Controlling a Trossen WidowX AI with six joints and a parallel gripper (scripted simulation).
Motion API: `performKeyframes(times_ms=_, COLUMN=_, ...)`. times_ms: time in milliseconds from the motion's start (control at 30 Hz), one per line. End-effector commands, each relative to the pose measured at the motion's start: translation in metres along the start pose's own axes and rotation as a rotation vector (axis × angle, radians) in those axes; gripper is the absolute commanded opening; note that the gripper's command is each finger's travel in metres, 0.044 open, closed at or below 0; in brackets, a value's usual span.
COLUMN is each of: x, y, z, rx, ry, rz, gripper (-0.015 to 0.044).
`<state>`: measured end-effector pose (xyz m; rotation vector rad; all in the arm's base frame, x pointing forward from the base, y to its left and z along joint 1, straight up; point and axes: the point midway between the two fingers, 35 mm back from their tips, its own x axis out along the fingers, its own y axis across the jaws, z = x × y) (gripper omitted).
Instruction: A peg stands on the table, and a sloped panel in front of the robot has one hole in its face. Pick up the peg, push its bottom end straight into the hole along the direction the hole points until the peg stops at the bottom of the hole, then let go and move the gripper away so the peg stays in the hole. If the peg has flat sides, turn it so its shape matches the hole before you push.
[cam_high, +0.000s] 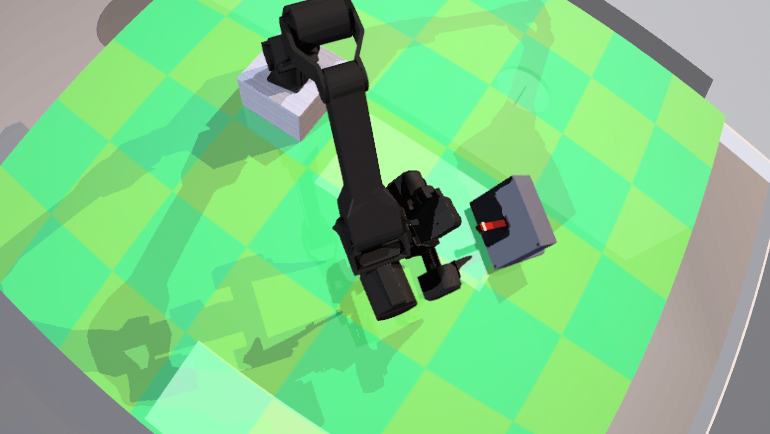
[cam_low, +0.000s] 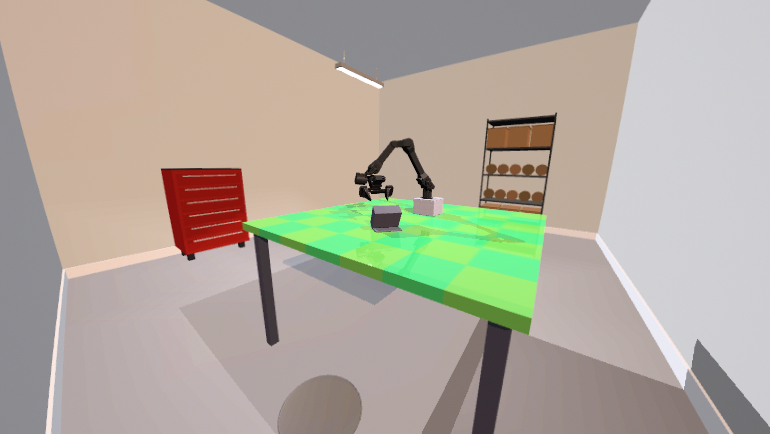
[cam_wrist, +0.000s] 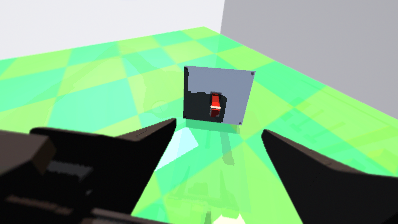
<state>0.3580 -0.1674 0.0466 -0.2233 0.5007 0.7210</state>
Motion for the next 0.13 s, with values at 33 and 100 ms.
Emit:
performKeyframes(times_ms=33, x=-0.0084, y=-0.0009, z=0.0006, rx=-0.004, ry=-0.003, rz=-0.003, gripper=0.044)
performKeyframes(times_ms=100, x=-0.0106, y=-0.0008, z=0.0006, rx=-0.004, ry=-0.003, rz=-0.003, gripper=0.044)
